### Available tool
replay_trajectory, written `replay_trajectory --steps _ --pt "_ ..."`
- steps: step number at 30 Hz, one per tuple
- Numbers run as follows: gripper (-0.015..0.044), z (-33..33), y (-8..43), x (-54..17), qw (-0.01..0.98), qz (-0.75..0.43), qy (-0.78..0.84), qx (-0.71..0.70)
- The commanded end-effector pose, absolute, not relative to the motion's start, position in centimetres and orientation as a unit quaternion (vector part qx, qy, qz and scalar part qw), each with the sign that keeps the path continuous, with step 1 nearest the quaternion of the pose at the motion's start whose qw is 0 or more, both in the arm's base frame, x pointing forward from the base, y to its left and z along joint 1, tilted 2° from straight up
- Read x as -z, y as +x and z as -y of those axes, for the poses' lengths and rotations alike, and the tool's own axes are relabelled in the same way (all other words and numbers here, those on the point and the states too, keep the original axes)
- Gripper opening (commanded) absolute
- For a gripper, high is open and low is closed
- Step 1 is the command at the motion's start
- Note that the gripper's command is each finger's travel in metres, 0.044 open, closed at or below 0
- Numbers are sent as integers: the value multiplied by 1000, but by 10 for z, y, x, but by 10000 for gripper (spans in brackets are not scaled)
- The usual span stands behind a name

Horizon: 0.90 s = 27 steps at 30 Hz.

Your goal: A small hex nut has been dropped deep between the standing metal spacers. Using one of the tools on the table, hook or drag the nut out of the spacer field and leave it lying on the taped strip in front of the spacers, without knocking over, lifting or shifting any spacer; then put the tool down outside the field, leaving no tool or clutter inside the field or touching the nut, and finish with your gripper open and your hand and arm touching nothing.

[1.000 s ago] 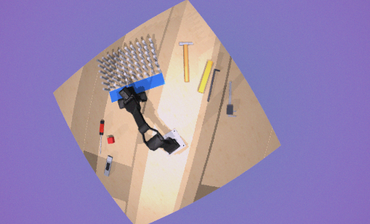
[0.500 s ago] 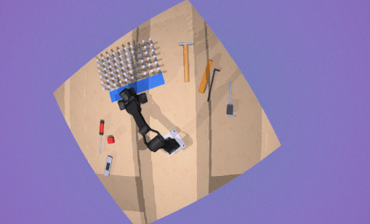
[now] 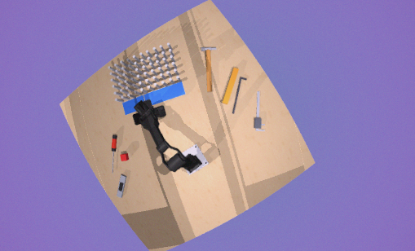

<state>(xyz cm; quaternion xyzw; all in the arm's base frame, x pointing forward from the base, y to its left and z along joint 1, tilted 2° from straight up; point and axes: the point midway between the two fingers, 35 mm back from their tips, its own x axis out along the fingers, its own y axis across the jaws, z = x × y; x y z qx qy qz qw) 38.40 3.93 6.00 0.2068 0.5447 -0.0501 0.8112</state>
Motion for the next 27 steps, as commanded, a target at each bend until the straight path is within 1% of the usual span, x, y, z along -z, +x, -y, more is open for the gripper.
replay_trajectory --steps 1,27 --pt "0 -40 382 -61 812 -543 208 53" --pt "0 -45 367 -59 812 -543 208 53"
